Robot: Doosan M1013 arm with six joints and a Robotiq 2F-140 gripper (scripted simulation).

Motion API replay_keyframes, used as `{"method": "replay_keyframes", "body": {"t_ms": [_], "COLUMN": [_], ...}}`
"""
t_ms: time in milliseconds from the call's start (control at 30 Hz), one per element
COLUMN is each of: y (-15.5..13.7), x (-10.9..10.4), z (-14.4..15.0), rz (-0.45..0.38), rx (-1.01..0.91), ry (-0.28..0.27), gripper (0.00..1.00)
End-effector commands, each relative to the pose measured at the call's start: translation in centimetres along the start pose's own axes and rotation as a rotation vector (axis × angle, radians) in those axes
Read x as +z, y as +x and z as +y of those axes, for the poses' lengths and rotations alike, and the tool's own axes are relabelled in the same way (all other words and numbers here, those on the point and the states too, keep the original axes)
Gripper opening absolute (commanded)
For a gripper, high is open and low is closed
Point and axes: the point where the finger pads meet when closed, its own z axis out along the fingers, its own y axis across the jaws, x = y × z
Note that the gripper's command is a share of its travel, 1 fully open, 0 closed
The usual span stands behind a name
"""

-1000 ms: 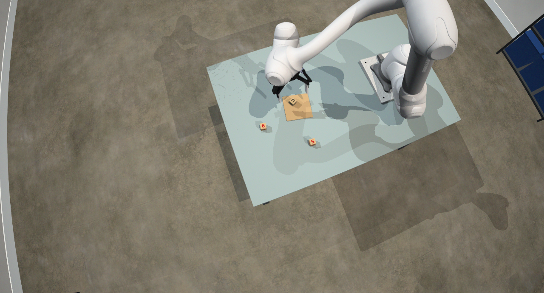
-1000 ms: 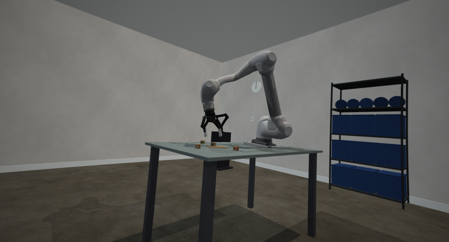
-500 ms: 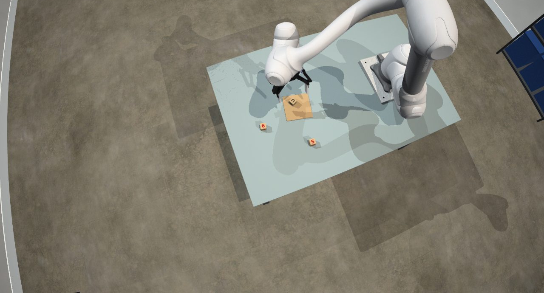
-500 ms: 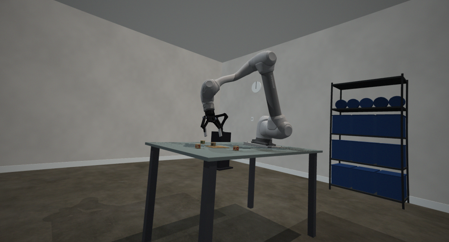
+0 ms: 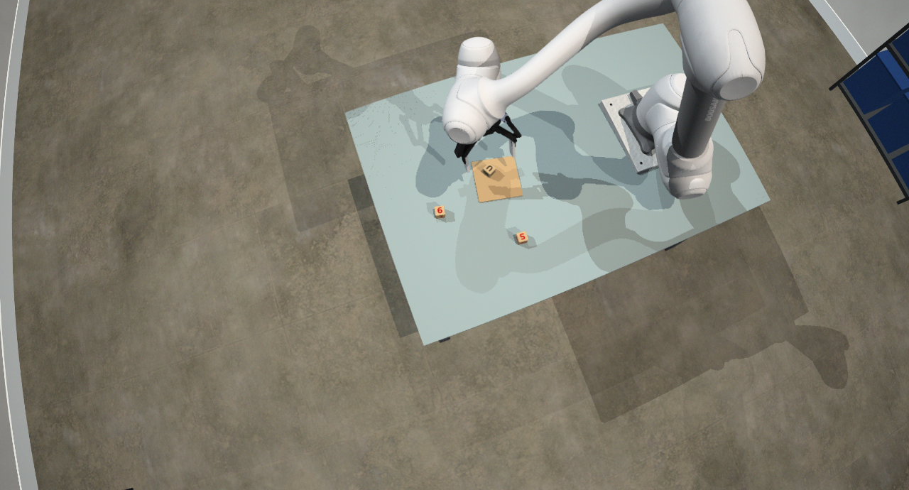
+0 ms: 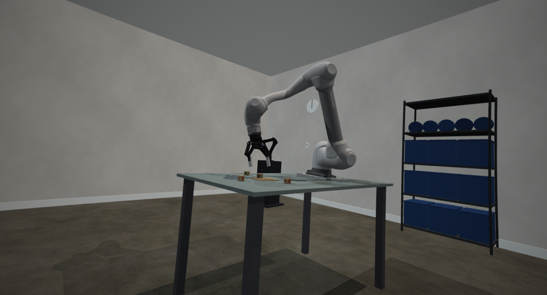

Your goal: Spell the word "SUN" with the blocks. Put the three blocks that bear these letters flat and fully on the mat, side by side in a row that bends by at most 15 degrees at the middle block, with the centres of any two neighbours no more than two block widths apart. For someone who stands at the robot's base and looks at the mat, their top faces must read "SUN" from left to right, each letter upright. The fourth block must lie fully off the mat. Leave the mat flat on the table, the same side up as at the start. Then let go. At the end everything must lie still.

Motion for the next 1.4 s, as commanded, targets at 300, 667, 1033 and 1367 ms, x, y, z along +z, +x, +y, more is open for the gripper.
{"method": "replay_keyframes", "body": {"t_ms": [300,667,1033,1367], "y": [-0.4,-0.4,0.1,2.4], "x": [-0.3,-0.3,-0.8,-3.1], "z": [-0.1,-0.1,0.1,0.9], "rz": [-0.006,-0.006,-0.014,-0.057], "rx": [-0.005,-0.005,0.030,0.199], "ry": [-0.006,-0.006,-0.003,0.005], "gripper": [1.00,1.00,1.00,1.00]}}
